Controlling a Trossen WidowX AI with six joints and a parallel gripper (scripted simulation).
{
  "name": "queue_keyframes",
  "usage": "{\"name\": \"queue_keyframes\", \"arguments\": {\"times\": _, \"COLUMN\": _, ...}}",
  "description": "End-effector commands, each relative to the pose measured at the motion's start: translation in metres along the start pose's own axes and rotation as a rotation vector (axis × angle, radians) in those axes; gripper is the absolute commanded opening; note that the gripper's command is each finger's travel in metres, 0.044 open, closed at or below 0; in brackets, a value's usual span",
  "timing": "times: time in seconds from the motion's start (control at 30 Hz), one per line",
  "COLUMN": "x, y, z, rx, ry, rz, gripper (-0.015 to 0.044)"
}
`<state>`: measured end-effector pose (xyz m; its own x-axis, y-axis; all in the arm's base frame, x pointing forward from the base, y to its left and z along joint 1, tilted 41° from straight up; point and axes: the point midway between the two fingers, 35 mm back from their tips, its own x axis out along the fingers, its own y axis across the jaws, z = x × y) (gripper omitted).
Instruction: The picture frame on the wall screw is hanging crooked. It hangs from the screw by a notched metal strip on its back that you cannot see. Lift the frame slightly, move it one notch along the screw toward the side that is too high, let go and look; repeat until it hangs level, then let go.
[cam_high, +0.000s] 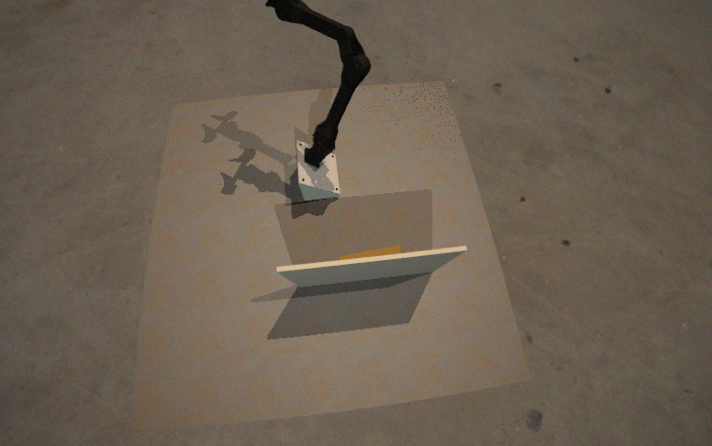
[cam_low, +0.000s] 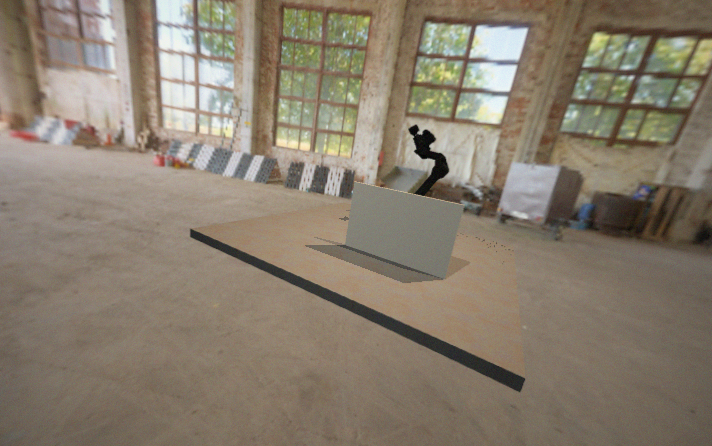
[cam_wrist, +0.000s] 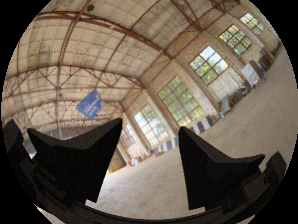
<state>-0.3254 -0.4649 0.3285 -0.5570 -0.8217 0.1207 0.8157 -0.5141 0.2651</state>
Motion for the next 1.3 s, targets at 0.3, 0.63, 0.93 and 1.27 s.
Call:
{"name": "queue_keyframes", "arguments": {"times": 0.3, "x": -0.105, "y": 0.199, "z": -0.008, "rx": 0.419, "ry": 0.208, "rz": 0.323, "gripper": 0.026}}
{"name": "queue_keyframes", "arguments": {"times": 0.63, "x": -0.247, "y": 0.302, "z": -0.008, "rx": 0.756, "ry": 0.492, "rz": 0.549, "gripper": 0.026}}
{"name": "queue_keyframes", "arguments": {"times": 0.93, "x": -0.401, "y": 0.333, "z": -0.005, "rx": 1.045, "ry": 0.878, "rz": 0.703, "gripper": 0.026}}
{"name": "queue_keyframes", "arguments": {"times": 1.27, "x": -0.557, "y": 0.289, "z": -0.01, "rx": 1.279, "ry": 1.476, "rz": 0.749, "gripper": 0.026}}
